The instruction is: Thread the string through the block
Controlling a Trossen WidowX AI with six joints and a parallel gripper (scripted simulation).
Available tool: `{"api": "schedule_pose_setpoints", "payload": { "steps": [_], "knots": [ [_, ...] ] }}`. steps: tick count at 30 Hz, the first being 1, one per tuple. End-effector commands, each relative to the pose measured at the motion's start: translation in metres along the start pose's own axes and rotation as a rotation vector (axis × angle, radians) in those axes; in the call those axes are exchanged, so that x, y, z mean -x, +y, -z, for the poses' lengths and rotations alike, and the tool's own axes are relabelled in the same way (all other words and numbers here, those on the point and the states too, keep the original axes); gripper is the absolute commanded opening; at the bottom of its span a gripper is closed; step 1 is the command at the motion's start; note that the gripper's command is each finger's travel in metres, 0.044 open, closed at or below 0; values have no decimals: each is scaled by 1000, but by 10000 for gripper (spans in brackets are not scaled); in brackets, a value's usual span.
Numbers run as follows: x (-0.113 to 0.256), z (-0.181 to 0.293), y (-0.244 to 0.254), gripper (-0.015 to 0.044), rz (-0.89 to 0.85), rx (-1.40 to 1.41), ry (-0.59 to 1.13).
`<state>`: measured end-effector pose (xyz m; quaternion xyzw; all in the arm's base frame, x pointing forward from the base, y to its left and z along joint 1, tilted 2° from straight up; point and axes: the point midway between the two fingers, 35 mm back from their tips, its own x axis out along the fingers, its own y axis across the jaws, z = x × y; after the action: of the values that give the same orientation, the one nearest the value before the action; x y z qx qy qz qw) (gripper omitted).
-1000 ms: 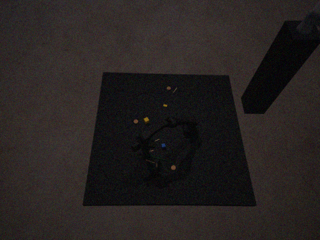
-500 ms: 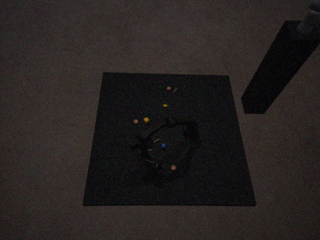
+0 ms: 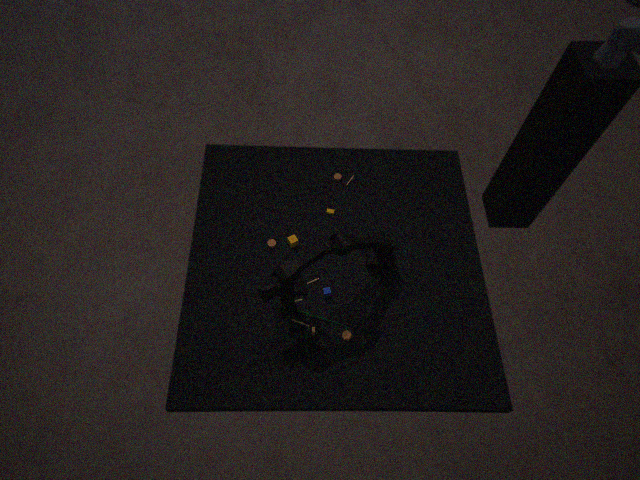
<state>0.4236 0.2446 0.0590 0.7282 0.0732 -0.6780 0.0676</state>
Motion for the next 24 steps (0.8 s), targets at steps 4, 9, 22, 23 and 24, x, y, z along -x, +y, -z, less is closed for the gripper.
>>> {"api": "schedule_pose_setpoints", "payload": {
  "steps": [4, 9, 22, 23, 24],
  "knots": [
    [-2, 0, 7, 0, -3, 0, 12],
    [-7, -2, 10, 0, -3, 0, 12],
    [-19, -7, 20, 0, -4, 0, 10],
    [-20, -8, 21, 0, -4, 0, 10],
    [-21, -8, 21, 0, -4, 0, 10]
  ]
}}
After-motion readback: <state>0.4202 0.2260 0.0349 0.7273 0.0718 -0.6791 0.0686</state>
